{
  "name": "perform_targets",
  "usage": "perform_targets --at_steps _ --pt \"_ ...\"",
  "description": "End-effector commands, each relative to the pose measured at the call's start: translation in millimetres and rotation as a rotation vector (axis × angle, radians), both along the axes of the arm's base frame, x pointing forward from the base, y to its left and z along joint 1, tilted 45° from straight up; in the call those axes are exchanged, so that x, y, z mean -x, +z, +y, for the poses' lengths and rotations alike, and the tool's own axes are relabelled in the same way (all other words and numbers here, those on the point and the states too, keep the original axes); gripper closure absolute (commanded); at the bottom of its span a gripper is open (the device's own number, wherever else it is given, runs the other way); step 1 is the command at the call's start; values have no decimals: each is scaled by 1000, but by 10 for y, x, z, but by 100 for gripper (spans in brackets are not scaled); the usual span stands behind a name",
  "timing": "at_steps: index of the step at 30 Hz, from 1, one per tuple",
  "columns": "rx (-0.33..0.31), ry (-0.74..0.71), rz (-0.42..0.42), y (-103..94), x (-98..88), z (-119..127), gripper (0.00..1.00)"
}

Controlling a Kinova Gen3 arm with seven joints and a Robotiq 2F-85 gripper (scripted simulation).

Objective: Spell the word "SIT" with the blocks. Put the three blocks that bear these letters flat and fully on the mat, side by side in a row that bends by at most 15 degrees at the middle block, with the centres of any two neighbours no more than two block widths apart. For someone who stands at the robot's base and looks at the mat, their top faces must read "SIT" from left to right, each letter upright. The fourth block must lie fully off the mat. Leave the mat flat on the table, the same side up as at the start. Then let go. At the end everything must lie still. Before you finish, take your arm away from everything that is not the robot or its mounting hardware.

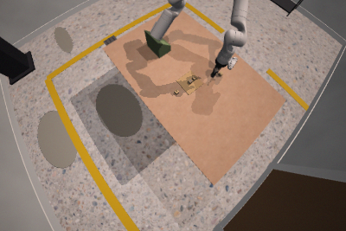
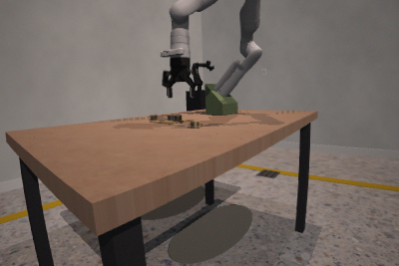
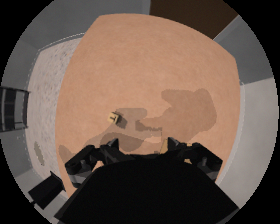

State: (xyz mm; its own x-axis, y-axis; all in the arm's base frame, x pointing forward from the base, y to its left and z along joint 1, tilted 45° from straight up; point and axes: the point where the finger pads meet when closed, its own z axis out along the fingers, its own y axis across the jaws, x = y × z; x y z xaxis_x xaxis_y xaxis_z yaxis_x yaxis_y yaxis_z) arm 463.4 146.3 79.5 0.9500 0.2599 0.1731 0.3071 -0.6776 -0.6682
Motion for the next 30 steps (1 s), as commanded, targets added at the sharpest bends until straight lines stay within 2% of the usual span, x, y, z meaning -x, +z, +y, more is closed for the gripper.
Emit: perform_targets --at_steps 1,3,18,30 --pt "5 -17 20 105 -33 130 0" --pt "5 -17 20 105 -33 130 0" --pt "4 -215 208 415 -110 492 0" --pt "3 -273 266 515 -124 607 0"
